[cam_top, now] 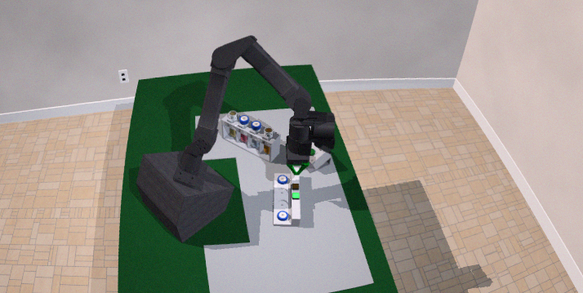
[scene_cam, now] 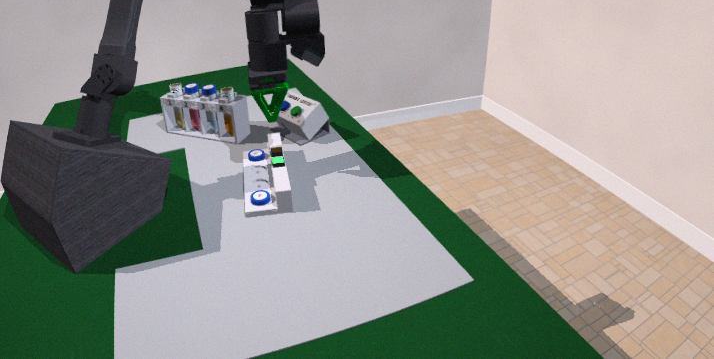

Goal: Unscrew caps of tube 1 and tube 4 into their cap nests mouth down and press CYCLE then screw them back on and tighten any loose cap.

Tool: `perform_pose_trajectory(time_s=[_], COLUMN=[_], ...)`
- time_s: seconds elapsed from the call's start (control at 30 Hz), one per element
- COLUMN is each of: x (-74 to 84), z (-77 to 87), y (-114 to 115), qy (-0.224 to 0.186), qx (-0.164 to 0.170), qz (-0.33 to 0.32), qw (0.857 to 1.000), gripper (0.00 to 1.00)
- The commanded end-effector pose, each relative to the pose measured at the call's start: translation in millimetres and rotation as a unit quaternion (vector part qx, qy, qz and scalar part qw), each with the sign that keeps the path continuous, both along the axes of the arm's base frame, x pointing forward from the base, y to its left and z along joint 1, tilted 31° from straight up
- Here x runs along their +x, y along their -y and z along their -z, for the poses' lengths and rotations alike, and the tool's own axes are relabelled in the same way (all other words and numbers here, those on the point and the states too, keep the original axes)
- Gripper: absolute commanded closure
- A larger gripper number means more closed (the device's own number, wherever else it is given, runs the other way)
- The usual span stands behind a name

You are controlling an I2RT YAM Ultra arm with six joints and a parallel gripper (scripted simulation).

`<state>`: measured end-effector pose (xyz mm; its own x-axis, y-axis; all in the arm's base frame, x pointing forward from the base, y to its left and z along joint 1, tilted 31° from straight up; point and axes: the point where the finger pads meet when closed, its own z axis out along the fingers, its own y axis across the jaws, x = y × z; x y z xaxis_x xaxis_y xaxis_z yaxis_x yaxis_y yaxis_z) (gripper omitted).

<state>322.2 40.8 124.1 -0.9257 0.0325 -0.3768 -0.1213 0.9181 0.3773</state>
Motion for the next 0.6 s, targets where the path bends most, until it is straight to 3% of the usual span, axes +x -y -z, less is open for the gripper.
perform_pose_trajectory(time_s=[0.0,0.17,0.57], x=[-21.7,-50.4,-50.3], z=[-14.9,-39.6,-39.5], y=[-7.1,-21.6,-21.6], qy=[-0.013,-0.013,-0.013], qx=[0.004,0.004,0.004], qz=[0.007,0.007,0.007], qw=[1.000,1.000,1.000], gripper=[0.53,0.53,0.53])
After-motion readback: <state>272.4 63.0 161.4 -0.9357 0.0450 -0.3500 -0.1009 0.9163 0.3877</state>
